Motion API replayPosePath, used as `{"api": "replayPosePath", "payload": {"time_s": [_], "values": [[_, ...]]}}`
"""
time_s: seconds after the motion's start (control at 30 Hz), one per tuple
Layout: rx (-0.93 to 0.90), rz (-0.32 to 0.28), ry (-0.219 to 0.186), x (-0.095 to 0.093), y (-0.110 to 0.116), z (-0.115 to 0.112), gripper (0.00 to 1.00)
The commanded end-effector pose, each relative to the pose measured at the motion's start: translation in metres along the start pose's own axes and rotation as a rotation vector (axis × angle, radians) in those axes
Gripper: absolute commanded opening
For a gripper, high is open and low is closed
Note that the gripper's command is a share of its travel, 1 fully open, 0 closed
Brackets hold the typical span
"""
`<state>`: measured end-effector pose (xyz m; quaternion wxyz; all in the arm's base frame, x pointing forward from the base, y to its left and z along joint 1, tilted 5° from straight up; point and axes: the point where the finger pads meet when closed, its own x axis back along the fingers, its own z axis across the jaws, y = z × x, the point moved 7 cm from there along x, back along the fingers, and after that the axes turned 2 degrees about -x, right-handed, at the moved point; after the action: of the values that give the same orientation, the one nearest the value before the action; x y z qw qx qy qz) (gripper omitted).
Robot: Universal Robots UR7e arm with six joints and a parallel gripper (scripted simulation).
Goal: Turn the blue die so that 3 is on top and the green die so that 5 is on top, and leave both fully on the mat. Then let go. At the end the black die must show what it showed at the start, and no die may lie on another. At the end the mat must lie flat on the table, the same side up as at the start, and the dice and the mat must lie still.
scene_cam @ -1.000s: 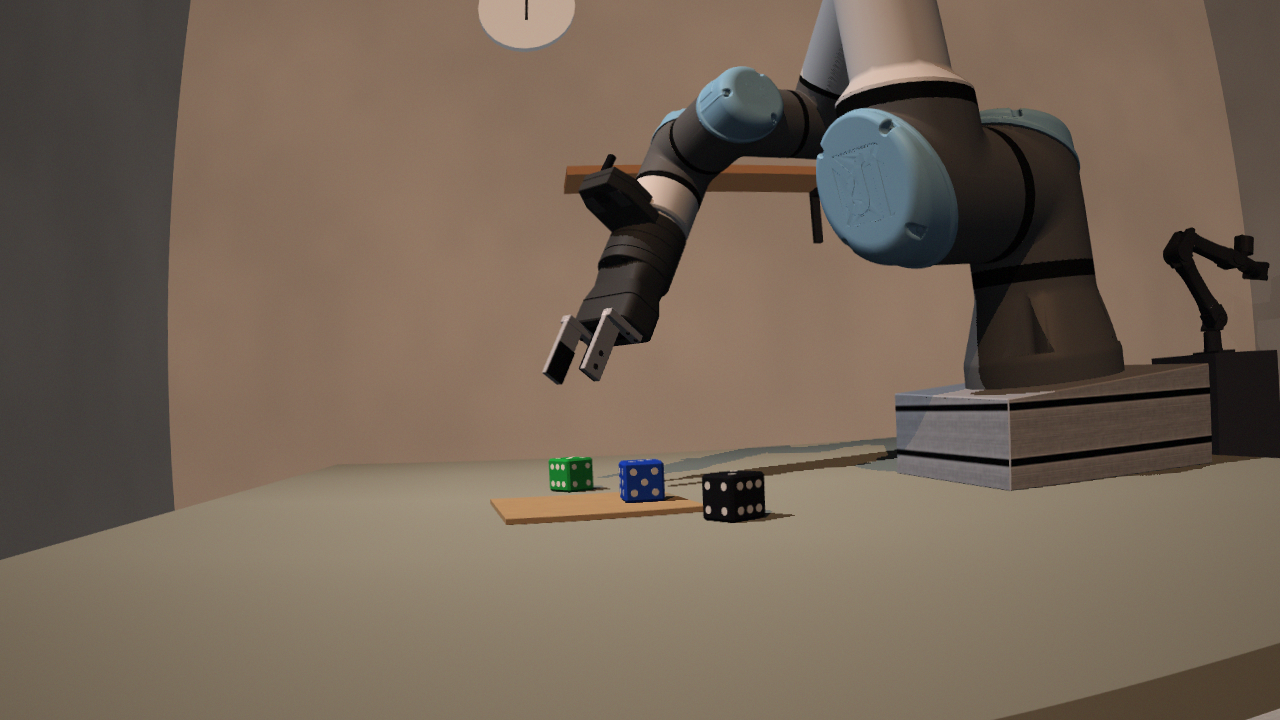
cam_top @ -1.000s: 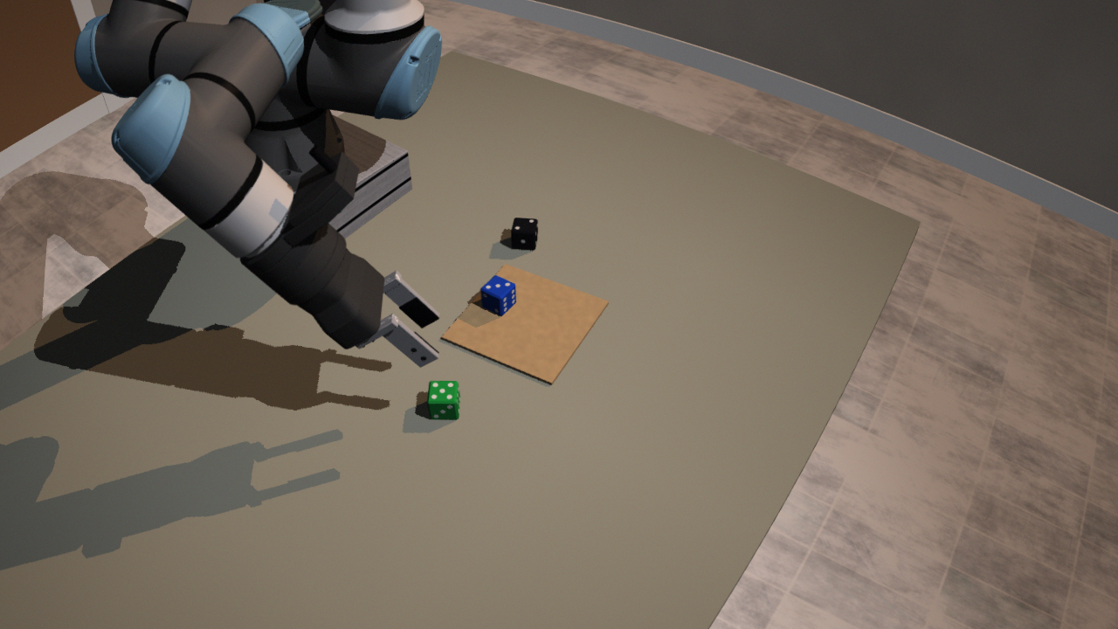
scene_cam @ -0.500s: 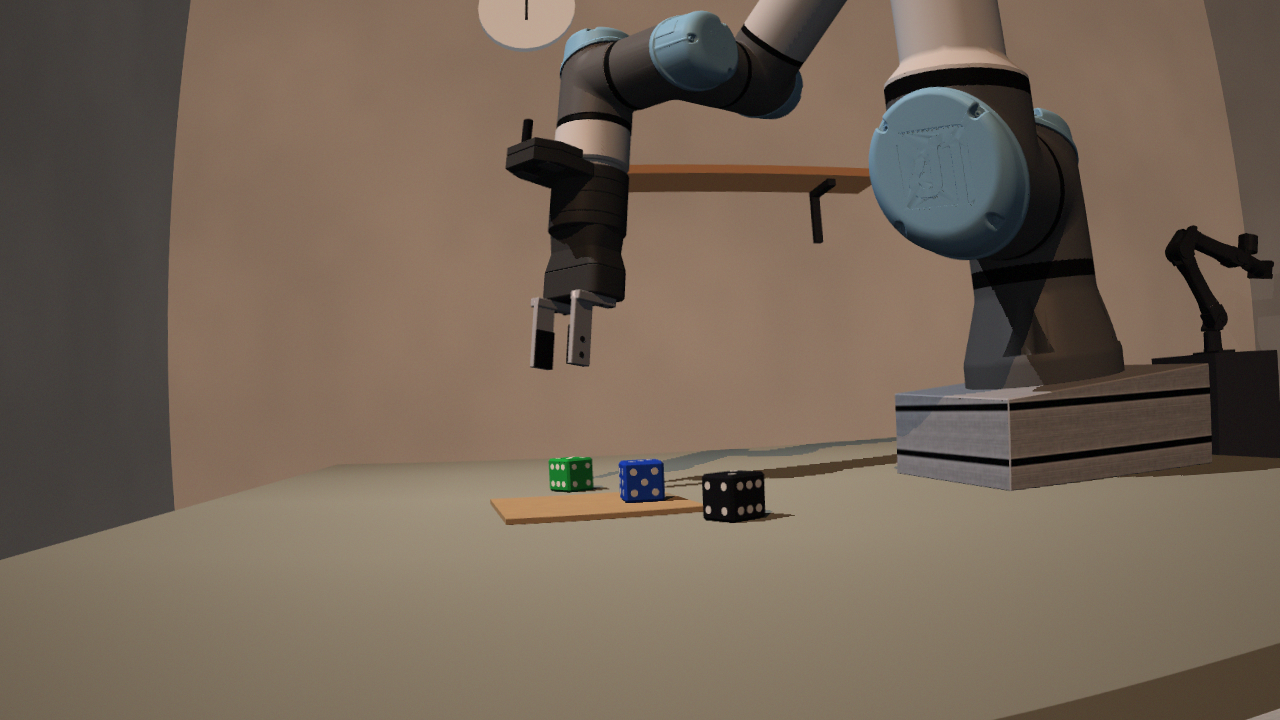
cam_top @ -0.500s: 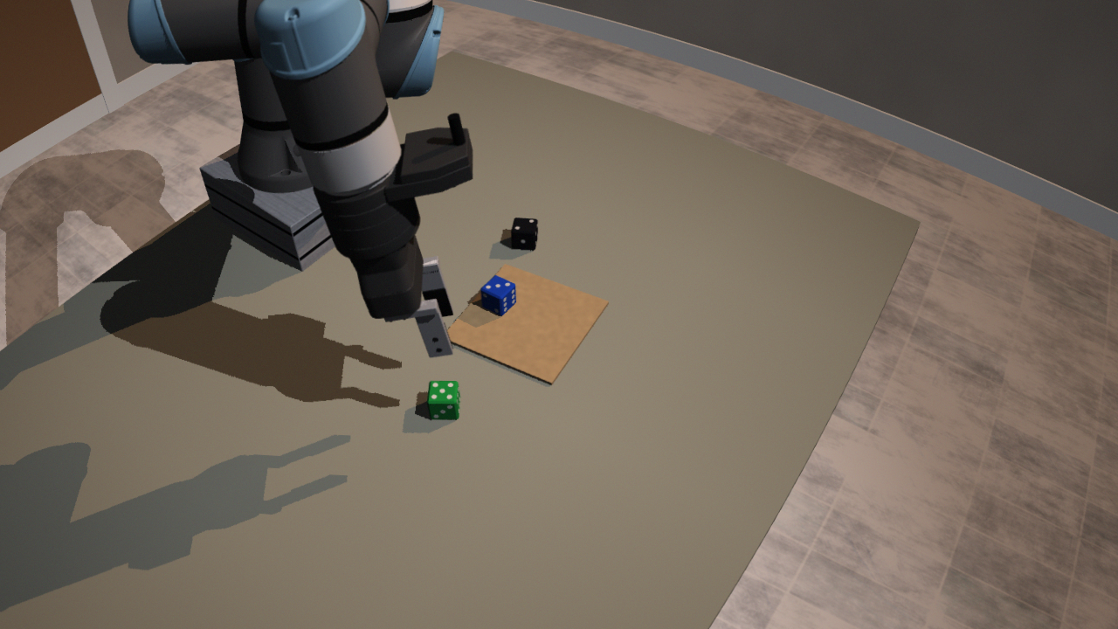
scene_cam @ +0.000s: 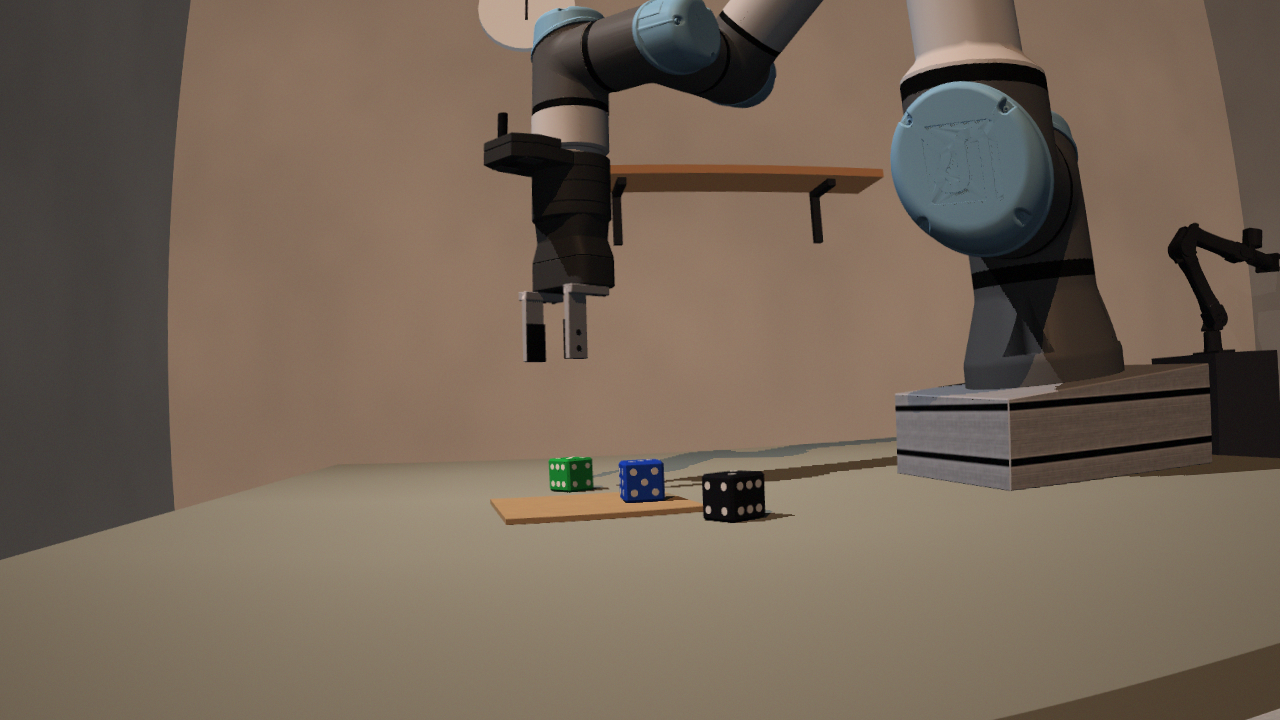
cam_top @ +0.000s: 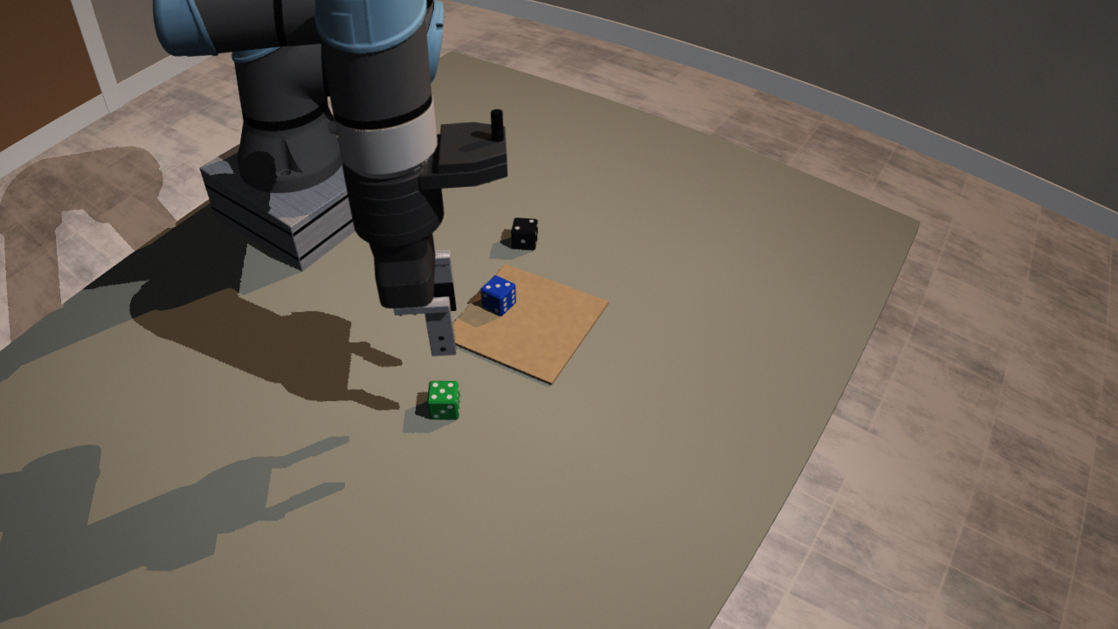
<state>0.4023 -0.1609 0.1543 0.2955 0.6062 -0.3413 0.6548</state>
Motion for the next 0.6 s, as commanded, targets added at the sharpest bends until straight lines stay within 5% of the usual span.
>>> {"api": "replayPosePath", "payload": {"time_s": [0.0,0.57], "values": [[0.0,-0.001,0.002,0.0004,0.0,0.0004,1.0],[0.036,-0.001,0.001,-0.0002,-0.0003,0.0001,1.0]]}}
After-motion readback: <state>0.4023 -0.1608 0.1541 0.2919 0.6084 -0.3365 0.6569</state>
